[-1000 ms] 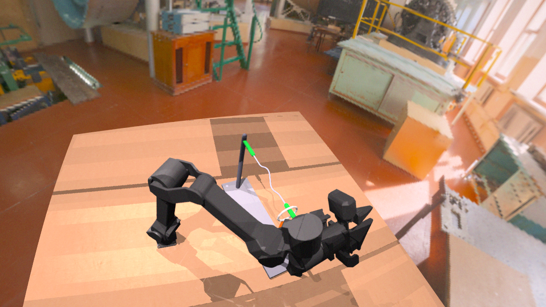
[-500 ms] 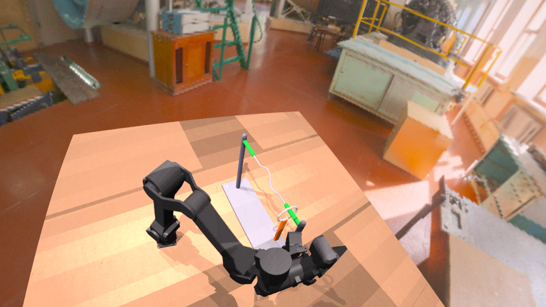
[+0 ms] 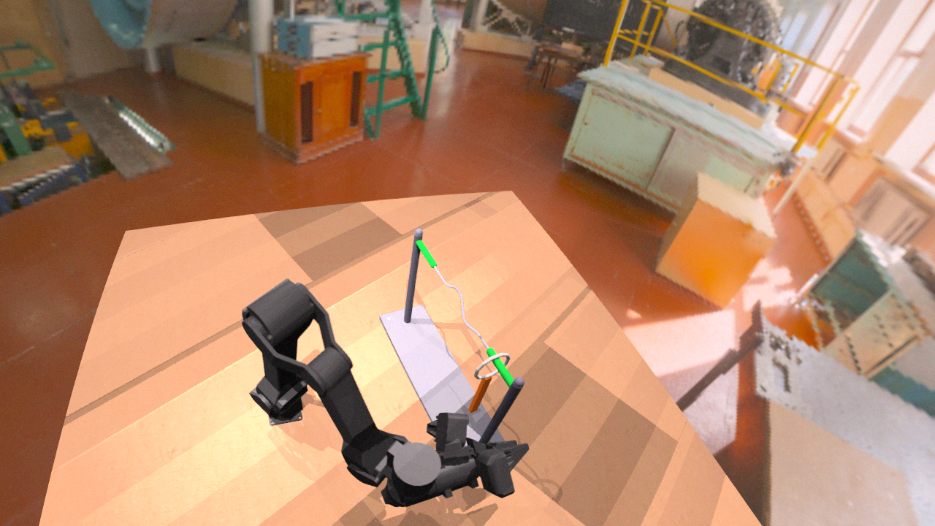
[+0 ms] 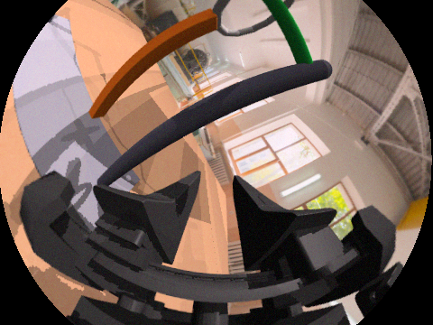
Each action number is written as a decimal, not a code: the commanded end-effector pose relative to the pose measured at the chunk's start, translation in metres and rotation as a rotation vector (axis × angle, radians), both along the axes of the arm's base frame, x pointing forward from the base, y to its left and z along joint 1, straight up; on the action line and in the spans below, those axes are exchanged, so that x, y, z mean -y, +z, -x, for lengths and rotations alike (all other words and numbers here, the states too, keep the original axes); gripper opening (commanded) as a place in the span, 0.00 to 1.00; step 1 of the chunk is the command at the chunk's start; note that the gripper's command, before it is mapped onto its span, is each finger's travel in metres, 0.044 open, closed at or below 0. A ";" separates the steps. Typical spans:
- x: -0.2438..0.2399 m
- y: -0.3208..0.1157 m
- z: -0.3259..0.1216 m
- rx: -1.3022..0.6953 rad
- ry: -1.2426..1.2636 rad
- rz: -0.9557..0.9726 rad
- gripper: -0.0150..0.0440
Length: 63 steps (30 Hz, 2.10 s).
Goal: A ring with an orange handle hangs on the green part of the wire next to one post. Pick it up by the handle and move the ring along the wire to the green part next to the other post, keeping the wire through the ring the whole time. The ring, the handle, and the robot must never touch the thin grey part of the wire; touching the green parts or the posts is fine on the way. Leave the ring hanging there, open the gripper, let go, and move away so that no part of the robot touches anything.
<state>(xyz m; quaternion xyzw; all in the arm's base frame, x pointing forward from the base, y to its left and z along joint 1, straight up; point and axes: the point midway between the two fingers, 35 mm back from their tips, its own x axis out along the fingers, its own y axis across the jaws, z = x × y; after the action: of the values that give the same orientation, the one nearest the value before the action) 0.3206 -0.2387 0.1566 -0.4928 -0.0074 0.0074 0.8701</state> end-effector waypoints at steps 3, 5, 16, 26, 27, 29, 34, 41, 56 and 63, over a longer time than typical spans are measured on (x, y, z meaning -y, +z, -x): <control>-0.017 -0.036 0.028 -0.048 0.008 -0.231 0.53; -0.024 -0.046 0.039 -0.062 0.008 -0.314 0.53; -0.077 -0.089 0.097 -0.124 0.012 -0.762 0.53; -0.098 -0.096 0.107 -0.143 0.024 -0.866 0.53; -0.098 -0.096 0.106 -0.144 0.024 -0.866 0.53; -0.097 -0.094 0.104 -0.145 0.023 -0.873 0.53; -0.096 -0.082 0.087 -0.150 0.021 -0.928 0.53; -0.103 -0.056 0.063 -0.142 0.031 -0.996 0.53; -0.102 -0.050 0.047 -0.140 0.035 -1.011 0.53; -0.102 -0.050 0.037 -0.140 0.034 -1.010 0.53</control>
<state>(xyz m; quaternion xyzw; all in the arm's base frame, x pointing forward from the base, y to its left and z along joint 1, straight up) 0.2782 -0.1355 0.1078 -0.0111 0.0391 0.0510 0.9979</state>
